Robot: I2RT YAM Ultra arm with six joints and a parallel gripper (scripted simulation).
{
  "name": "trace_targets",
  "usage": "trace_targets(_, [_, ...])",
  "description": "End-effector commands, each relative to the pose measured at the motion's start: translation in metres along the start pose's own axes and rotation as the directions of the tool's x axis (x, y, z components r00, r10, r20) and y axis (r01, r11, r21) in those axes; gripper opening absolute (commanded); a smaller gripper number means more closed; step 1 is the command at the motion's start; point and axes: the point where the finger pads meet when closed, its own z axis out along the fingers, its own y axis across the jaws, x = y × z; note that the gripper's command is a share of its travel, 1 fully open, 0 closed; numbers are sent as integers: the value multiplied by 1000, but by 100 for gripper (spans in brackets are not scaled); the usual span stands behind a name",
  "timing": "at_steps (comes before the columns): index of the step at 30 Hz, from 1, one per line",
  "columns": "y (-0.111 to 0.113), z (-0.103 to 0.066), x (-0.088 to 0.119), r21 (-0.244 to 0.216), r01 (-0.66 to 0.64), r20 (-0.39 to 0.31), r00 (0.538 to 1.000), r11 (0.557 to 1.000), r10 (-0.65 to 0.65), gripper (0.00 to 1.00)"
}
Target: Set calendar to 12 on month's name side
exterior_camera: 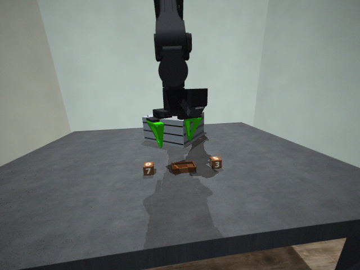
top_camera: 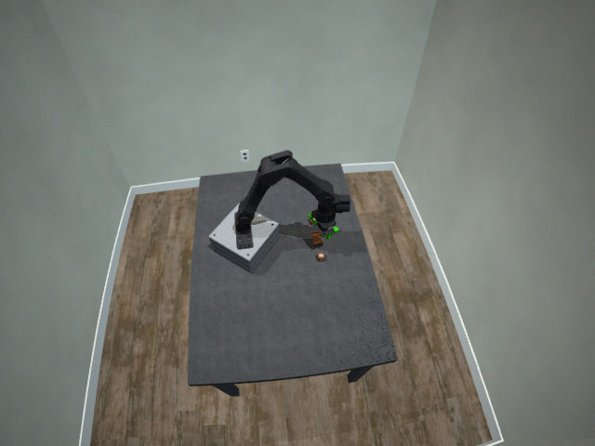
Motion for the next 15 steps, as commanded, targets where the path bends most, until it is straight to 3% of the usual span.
trace_targets(1, [4, -3, -5, 4, -172, 12, 985, 985, 172, 100])
trace_targets(6, [13, -2, -10, 2, -316, 13, 949, 949, 316, 100])
trace_targets(9, [21, -2, -14, 0, -427, 13, 904, 904, 427, 100])
trace_targets(11, [21, -2, -14, 0, -427, 13, 904, 904, 427, 100])
trace_targets(15, [32, -1, -19, -3, -578, 13, 816, 816, 578, 100])
